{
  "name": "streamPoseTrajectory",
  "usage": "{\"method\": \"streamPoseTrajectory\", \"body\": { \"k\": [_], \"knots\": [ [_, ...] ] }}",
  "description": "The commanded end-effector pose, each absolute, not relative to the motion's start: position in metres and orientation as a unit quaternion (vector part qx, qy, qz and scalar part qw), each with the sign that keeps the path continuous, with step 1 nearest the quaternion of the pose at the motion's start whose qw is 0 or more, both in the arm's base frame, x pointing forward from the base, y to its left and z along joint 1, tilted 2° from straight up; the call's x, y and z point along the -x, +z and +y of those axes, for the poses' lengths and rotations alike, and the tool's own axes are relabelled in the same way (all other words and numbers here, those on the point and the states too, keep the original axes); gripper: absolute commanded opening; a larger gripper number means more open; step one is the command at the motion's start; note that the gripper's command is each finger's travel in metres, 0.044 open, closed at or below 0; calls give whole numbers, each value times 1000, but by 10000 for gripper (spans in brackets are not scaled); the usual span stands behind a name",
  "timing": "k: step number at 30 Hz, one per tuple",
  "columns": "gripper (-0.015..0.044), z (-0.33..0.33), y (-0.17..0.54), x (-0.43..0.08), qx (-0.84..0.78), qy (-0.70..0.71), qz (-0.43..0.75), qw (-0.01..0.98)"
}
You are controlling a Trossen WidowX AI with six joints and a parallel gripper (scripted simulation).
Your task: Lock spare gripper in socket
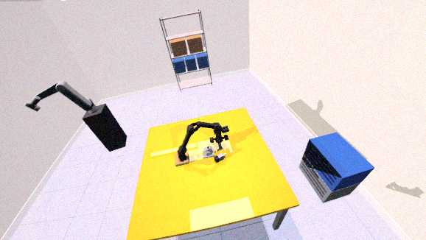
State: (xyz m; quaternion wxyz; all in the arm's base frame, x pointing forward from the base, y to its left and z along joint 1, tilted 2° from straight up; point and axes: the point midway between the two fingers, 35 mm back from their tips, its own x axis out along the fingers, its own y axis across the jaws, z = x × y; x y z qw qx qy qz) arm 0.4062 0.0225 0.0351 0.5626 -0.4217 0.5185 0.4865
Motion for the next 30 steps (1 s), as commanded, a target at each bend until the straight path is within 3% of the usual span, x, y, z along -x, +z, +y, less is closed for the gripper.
{"method": "streamPoseTrajectory", "body": {
  "k": [1,30],
  "knots": [
    [0,23,29,-406,423,488,518,562],
    [0,23,26,-405,424,487,517,562]
  ]
}}
